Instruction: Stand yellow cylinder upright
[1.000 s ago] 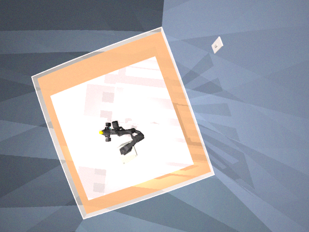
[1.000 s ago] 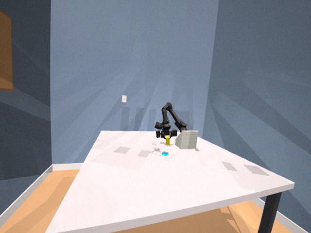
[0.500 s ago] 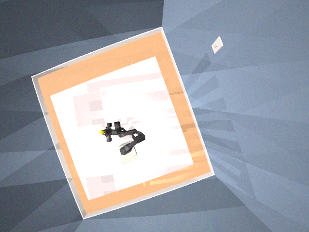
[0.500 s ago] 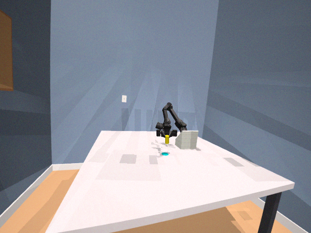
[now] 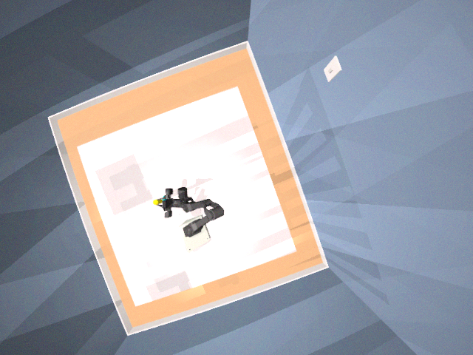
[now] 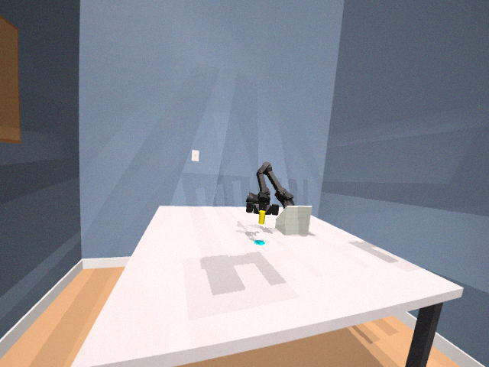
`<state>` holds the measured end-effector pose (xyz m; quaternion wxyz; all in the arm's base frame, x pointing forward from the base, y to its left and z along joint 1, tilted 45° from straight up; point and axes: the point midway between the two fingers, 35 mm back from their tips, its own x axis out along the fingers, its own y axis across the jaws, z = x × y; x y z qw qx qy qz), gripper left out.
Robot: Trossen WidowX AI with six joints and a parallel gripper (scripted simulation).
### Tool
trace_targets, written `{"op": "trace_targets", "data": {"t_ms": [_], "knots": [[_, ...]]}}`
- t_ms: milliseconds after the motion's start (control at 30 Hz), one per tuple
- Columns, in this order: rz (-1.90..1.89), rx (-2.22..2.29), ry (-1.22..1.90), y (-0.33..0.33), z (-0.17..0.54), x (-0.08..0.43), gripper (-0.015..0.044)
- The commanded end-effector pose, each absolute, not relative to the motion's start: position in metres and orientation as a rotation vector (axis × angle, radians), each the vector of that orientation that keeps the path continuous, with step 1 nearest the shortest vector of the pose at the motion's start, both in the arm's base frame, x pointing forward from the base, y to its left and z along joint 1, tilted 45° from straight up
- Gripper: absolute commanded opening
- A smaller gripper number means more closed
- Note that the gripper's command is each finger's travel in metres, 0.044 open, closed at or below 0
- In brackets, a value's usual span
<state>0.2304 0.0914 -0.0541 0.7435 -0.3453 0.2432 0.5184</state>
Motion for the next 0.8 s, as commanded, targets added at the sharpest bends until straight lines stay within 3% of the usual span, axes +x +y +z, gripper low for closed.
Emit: {"op": "trace_targets", "data": {"t_ms": [0, 767], "knots": [[1.137, -0.761, 0.506, 0.091, -0.052, 0.229, 0.0105], [1.139, -0.767, 0.515, 0.077, -0.065, 0.233, 0.0105]]}}
